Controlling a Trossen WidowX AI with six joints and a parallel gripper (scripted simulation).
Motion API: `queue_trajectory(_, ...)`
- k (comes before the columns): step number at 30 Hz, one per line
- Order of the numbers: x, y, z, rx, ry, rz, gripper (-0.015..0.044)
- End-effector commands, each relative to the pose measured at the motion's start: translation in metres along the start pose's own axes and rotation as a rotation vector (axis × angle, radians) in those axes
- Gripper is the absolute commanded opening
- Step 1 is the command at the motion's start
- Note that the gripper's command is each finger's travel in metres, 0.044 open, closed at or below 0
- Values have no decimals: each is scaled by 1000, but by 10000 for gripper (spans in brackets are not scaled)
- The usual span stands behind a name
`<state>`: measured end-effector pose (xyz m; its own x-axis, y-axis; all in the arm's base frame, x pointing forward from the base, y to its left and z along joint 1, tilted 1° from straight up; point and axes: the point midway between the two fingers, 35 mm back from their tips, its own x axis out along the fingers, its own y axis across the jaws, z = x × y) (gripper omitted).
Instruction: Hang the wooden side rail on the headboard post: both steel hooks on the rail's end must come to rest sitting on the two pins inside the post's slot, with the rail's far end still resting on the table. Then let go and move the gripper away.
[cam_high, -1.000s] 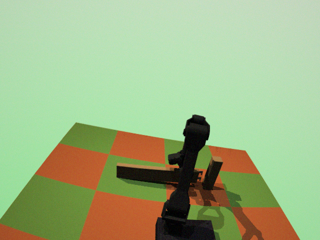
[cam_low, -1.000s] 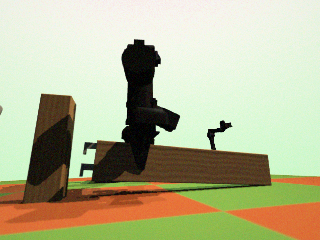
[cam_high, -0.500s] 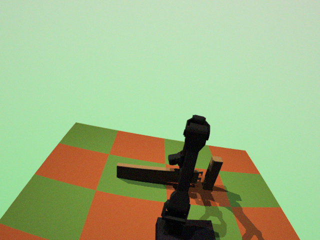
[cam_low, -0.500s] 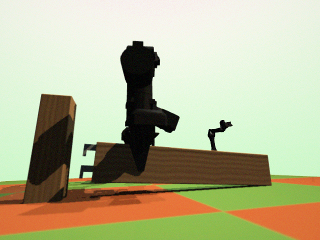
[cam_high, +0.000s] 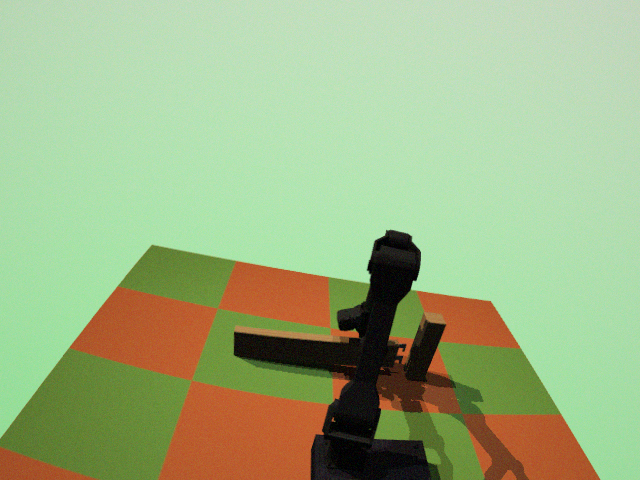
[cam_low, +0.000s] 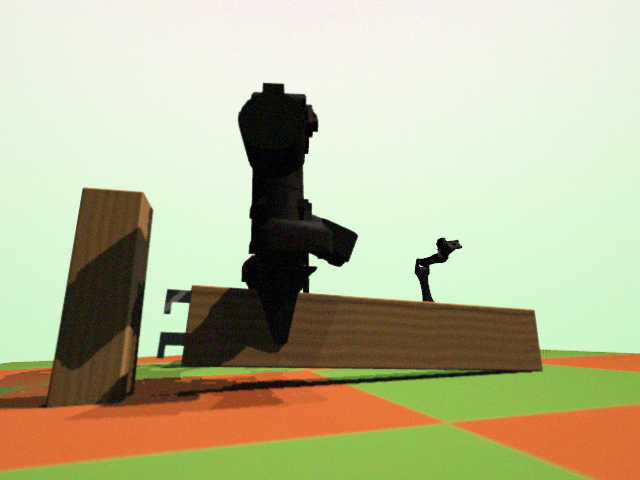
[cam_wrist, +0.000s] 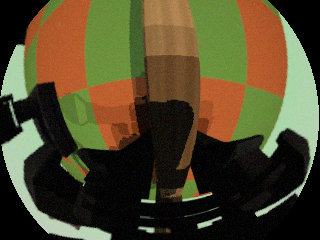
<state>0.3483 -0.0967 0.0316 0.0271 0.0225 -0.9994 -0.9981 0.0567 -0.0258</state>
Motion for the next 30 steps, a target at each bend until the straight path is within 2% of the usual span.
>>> queue_trajectory(1, -1, -1, -2, -3, 8, -4, 0)
queue_trajectory(30, -2, -2, -5, -3, 8, -4, 0)
